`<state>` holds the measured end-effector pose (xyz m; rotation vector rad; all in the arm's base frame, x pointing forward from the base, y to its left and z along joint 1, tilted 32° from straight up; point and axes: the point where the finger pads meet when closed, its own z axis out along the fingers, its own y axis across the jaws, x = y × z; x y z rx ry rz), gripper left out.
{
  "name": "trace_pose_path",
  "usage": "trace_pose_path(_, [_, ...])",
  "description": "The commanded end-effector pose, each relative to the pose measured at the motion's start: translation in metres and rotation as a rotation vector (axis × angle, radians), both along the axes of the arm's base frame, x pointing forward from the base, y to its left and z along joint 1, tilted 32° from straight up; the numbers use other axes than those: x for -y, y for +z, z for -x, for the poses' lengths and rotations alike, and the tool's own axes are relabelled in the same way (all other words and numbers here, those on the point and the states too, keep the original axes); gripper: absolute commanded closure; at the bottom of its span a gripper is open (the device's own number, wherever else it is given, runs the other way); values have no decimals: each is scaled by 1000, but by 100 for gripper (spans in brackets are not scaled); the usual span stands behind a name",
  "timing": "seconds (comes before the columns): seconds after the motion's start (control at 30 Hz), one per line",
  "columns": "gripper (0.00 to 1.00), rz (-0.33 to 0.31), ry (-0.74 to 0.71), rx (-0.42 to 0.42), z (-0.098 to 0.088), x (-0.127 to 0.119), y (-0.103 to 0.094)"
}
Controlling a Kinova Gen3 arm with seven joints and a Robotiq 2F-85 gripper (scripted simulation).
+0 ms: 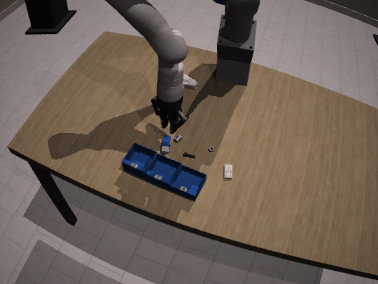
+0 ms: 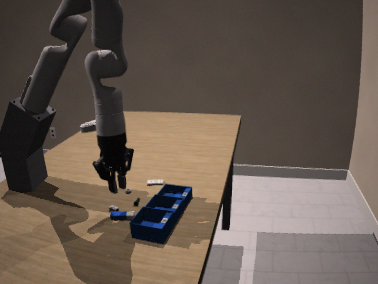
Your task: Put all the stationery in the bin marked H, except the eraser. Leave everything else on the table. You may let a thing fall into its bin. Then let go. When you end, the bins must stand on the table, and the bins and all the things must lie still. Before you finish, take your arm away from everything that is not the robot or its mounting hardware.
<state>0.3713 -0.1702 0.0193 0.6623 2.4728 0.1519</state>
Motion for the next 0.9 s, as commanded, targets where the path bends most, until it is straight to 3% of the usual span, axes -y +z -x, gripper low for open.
trace_pose_path(0.0, [70,-35,8,-23,23,-25,-20])
trace_pose_path(0.33, [70,-35,8,-23,28,-32,-23])
trace_pose_path(0.87, [70,-35,8,-23,21,-22,-19])
